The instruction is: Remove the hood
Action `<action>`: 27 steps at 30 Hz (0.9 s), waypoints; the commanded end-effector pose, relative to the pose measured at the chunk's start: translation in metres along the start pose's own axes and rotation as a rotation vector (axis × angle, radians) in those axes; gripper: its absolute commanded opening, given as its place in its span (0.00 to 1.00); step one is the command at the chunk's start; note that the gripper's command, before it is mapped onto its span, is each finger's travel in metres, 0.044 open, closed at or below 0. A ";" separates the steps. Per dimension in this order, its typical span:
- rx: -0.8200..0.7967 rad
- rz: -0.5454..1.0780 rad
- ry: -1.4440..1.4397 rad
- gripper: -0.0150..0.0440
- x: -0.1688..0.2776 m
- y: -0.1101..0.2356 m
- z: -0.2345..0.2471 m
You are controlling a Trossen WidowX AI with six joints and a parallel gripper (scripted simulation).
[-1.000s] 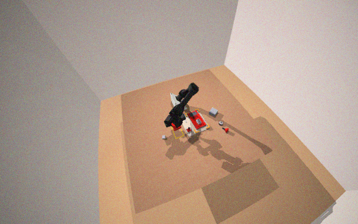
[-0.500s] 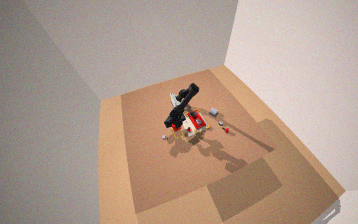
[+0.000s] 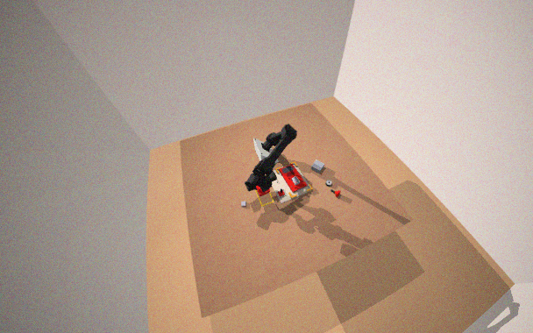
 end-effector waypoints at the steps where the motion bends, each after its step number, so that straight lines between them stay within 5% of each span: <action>1: -0.001 -0.004 -0.005 0.25 0.000 -0.003 0.000; 27: -0.002 -0.004 -0.004 0.25 0.001 -0.024 0.001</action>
Point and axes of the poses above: the point midway between the two fingers, 35 mm back from their tips, its own y axis back along the fingers, its own z axis across the jaws, x = y × z, the point moved 7 cm from there along y, back along the fingers, and after that the axes turned 7 degrees about y, right-handed, at the moved point
